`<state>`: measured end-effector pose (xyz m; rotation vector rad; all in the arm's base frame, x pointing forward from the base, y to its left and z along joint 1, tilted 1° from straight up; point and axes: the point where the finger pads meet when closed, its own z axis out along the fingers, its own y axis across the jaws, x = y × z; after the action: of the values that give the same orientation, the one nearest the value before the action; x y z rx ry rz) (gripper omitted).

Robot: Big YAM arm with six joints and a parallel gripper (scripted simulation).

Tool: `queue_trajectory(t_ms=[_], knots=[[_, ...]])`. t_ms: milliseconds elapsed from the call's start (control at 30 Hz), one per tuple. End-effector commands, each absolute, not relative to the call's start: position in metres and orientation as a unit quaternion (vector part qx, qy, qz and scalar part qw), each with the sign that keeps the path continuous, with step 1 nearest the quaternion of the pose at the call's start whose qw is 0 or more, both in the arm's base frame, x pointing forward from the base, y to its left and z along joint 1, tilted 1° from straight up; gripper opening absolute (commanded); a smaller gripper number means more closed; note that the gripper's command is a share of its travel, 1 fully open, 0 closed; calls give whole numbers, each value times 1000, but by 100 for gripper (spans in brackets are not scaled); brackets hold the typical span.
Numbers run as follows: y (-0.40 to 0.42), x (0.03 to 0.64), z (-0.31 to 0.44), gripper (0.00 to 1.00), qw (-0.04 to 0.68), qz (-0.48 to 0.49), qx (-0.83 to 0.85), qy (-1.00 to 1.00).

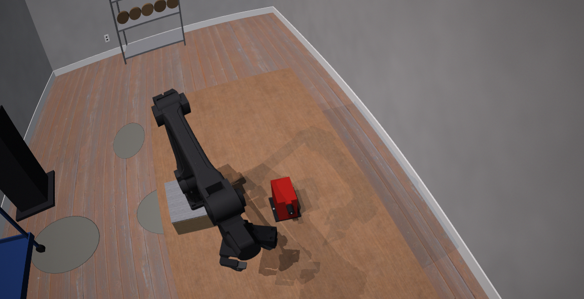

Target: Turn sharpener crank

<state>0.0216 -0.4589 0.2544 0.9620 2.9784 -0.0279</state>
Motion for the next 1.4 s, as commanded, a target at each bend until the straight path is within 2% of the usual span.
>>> queue_trajectory(t_ms=[0,533,567,1367], knots=[[-460,22,259,100,8,-14,307,951],[-460,22,259,100,8,-14,307,951],[-458,32,265,51,17,-27,323,946],[-435,114,229,51,26,-5,452,892]])
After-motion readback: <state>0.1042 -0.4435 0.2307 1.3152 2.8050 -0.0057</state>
